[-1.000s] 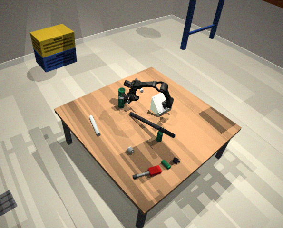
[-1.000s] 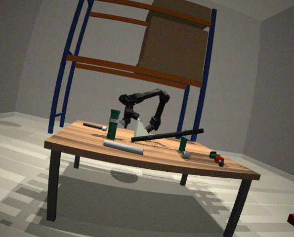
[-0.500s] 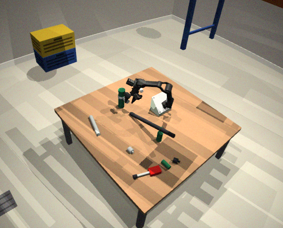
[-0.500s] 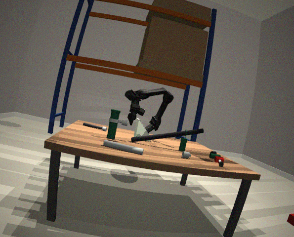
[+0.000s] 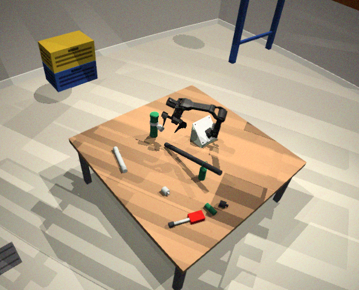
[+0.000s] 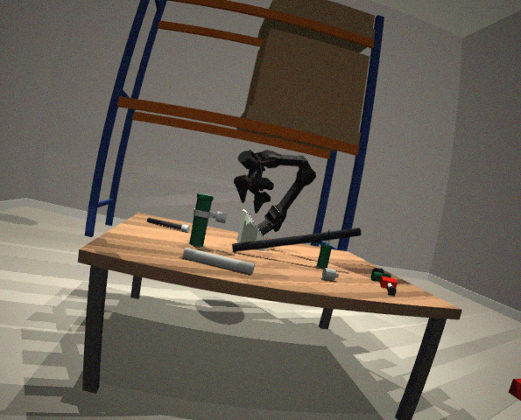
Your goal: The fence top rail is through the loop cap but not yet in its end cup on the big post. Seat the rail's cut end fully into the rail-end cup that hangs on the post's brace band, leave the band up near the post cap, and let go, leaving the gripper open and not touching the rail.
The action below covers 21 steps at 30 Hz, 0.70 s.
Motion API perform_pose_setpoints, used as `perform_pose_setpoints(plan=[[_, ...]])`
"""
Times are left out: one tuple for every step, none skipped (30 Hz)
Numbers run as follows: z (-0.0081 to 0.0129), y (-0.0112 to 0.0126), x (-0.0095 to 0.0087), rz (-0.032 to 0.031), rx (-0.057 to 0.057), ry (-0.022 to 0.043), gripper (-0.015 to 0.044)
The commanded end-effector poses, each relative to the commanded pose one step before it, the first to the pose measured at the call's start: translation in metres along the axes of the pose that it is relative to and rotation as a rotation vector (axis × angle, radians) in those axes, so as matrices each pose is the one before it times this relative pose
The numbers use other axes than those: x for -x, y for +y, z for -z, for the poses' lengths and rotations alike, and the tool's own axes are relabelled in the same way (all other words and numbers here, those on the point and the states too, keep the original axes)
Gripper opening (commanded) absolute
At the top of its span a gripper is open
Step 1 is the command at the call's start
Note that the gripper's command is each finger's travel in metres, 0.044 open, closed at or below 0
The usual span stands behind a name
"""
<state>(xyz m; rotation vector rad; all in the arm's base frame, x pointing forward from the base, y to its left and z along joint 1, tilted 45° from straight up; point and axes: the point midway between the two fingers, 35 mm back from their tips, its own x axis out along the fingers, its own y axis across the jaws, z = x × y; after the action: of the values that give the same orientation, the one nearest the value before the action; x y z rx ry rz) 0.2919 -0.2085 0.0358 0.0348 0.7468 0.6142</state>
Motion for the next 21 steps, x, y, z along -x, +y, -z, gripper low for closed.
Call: perform_pose_setpoints(plan=[[-0.03785,0.02992,0.0339,0.02096,-0.632,0.01732,0.044],[-0.00106,0.00712,0.00491,0.00296,-0.0942,0.00068,0.044],[-0.00013,0.00586,0.00396,0.00236,-0.0766,0.00045,0.044],[0.00027,0.00352,0.00236,0.00141,-0.046,0.00021,0.044],[0.00015,0.00117,0.00079,0.00047,-0.0153,0.00006,0.044],[0.0,0.0,0.0,0.0,0.0,0.0,0.044],[0.0,0.0,0.0,0.0,0.0,0.0,0.044],[0.0,0.0,0.0,0.0,0.0,0.0,0.044],[0.0,0.0,0.0,0.0,0.0,0.0,0.044],[0.0,0.0,0.0,0.0,0.0,0.0,0.044],[0.0,0.0,0.0,0.0,0.0,0.0,0.044],[0.0,0.0,0.0,0.0,0.0,0.0,0.044],[0.0,0.0,0.0,0.0,0.0,0.0,0.044],[0.0,0.0,0.0,0.0,0.0,0.0,0.044],[0.0,0.0,0.0,0.0,0.0,0.0,0.044],[0.0,0.0,0.0,0.0,0.0,0.0,0.044],[0.0,0.0,0.0,0.0,0.0,0.0,0.044],[0.0,0.0,0.0,0.0,0.0,0.0,0.044],[0.0,0.0,0.0,0.0,0.0,0.0,0.044],[0.00022,0.00032,-0.0009,-0.00048,0.0162,0.00488,0.044],[0.0004,0.00063,-0.0017,-0.00111,0.0309,0.00928,0.044]])
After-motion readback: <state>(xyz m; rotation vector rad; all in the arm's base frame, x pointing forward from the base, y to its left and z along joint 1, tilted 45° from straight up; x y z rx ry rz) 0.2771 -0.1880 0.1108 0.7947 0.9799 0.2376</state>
